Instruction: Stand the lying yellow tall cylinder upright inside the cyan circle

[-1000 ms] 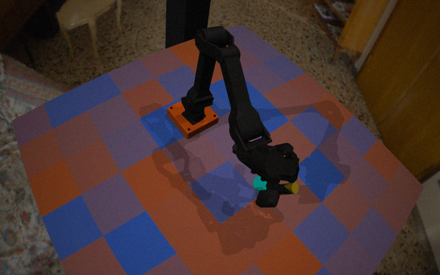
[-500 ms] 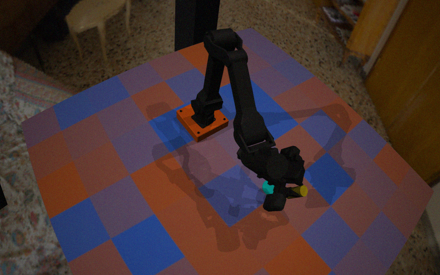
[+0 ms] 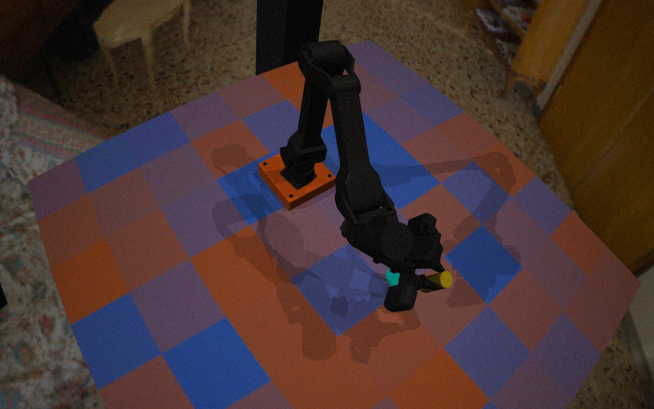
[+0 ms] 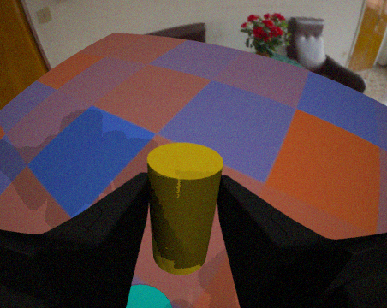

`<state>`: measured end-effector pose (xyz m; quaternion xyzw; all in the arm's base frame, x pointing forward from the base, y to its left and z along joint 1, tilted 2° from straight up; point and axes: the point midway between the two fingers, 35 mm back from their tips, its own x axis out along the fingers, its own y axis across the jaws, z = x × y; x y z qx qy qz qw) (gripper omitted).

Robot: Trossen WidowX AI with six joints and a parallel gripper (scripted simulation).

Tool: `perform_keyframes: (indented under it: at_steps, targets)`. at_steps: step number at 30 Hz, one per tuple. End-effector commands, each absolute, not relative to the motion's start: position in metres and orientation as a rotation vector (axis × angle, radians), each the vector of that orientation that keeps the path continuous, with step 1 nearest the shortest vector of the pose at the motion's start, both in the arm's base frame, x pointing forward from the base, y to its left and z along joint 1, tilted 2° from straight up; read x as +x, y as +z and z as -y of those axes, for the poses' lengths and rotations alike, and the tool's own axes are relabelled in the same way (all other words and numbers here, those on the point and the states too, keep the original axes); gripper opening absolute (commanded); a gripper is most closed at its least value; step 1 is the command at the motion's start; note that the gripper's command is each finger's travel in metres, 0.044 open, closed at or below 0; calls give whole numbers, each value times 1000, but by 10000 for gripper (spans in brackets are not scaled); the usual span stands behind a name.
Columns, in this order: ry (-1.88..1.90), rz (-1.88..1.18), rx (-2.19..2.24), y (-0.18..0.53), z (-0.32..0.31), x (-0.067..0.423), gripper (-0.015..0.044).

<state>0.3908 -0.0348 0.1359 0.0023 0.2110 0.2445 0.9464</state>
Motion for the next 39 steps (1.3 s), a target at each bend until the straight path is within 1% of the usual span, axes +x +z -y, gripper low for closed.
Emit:
perform_keyframes:
  at_steps: [1, 39]
  targets:
    - [504, -402, 9, 139, 36, 389, 105]
    - [567, -222, 5, 145, 36, 360, 105]
